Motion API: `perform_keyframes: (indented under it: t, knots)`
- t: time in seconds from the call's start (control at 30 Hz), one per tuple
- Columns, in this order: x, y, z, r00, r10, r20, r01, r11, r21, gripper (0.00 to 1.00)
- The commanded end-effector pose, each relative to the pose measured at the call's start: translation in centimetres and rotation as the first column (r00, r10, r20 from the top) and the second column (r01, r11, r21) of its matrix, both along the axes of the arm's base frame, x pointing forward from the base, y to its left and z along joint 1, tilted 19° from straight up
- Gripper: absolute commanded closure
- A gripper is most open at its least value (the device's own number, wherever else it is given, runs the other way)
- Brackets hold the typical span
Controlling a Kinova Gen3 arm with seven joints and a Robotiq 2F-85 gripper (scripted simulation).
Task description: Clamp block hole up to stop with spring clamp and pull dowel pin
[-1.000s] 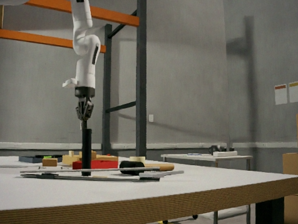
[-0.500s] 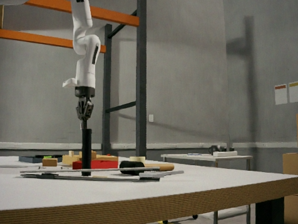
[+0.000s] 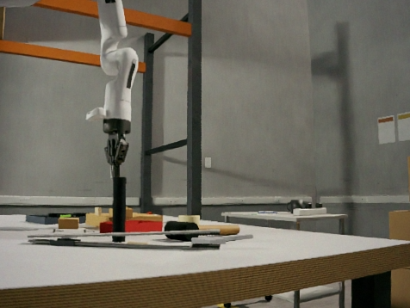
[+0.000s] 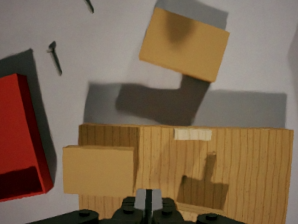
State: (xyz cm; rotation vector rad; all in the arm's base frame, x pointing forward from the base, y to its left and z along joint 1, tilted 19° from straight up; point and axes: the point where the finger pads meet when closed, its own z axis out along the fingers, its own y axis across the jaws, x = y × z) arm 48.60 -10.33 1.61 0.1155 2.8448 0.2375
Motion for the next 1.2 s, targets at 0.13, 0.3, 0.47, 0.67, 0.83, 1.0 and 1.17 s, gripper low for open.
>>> perform_keyframes:
  t: [0.13,0.3,0.47,0.67,0.83,1.0,1.17]
  knots:
    - [0.0,0.0,0.1,1.0,0.0,0.001,0.0,1.0,-0.001,0.9]
    - [0.2,0.1,0.1,1.0,-0.006,0.0,0.006,1.0,0.001,0.9]
    - [1.6,1.2,0.7,0.998,-0.063,-0.009,0.063,0.998,0.016,0.9]
    - [3.2,2.8,1.5,0.991,-0.129,-0.022,0.13,0.991,0.035,0.9]
    - [4.3,3.9,2.0,0.984,-0.173,-0.031,0.174,0.984,0.049,0.9]
    - [4.3,4.0,2.0,0.984,-0.174,-0.031,0.176,0.983,0.05,0.66]
    - [4.3,4.0,2.0,0.984,-0.174,-0.031,0.176,0.983,0.05,0.66]
